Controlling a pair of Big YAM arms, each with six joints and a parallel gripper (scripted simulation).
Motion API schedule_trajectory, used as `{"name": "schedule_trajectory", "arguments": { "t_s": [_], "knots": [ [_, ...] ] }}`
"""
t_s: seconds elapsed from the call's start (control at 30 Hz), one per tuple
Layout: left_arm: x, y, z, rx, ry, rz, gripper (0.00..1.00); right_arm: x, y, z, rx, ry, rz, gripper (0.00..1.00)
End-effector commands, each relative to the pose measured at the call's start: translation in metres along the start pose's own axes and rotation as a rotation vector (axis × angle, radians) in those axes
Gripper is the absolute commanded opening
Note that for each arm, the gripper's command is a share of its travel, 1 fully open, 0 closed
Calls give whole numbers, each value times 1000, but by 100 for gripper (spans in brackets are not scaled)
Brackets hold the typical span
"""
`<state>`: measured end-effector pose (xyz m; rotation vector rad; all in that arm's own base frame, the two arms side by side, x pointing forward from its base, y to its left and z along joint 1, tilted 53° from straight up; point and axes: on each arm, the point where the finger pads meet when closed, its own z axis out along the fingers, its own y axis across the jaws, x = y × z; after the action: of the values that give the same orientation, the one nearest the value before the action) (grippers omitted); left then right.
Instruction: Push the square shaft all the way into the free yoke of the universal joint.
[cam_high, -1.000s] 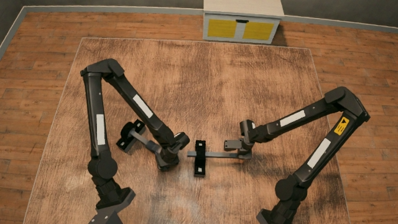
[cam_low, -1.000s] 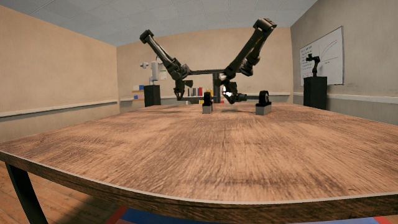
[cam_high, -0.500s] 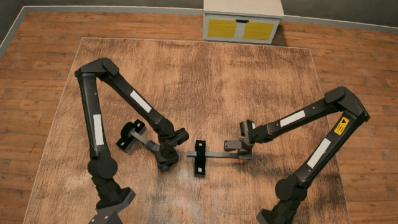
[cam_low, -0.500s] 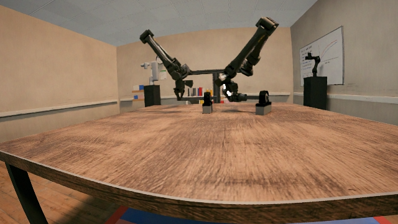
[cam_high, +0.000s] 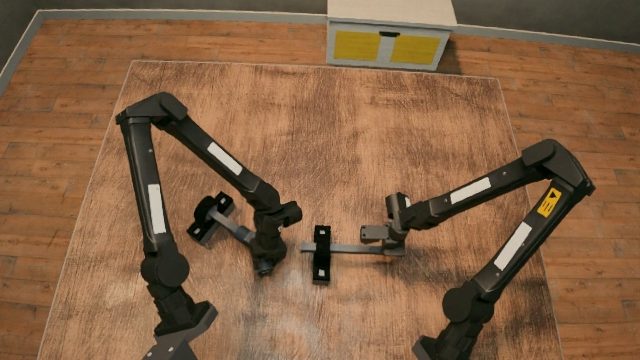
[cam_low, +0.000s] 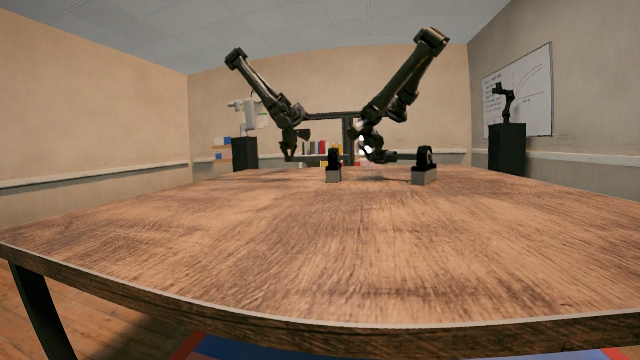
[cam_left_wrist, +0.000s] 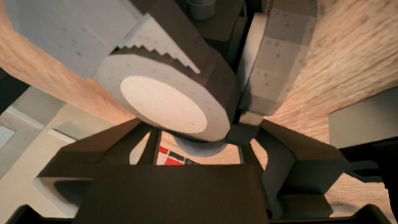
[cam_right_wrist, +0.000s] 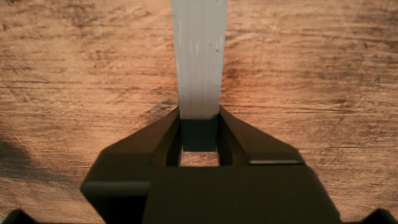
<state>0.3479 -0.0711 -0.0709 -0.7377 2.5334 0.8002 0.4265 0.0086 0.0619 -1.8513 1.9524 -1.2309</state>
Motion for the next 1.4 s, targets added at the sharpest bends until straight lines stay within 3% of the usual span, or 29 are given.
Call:
{"name": "schedule_trajectory", "arguments": {
  "t_s": [0.0, 0.5, 0.57, 0.63, 0.67, 0.7, 1.07, 1.23, 1.27, 1.37],
  "knots": [
    [-7, -5, -12, 17, 2, 25, 54, 0, -3, -3, 12, -4, 3, 19],
    [-6, -3, -14, 10, 48, 41, 54, 0, -3, -3, 12, -4, 3, 19],
    [-6, -3, -14, 10, 47, 41, 76, 0, -3, -3, 12, -4, 3, 19],
    [-6, -3, -14, 10, 47, 41, 76, 0, -3, -3, 12, -4, 3, 19],
    [-6, -3, -14, 9, 45, 41, 88, 0, -3, -3, 12, -4, 3, 19],
    [-6, -3, -14, 9, 45, 41, 90, 0, -3, -3, 12, -4, 3, 19],
    [-2, -5, -51, 18, 40, 33, 90, 0, -3, -3, 12, -4, 3, 19],
    [-2, -4, -57, 18, 39, 33, 90, 0, -3, -3, 12, -4, 3, 19],
    [-4, -1, -53, 11, 44, 49, 78, 0, -3, -3, 12, -4, 3, 19],
    [0, -6, -54, 26, 28, 157, 75, 0, -3, -3, 12, -4, 3, 19]
  ]
}}
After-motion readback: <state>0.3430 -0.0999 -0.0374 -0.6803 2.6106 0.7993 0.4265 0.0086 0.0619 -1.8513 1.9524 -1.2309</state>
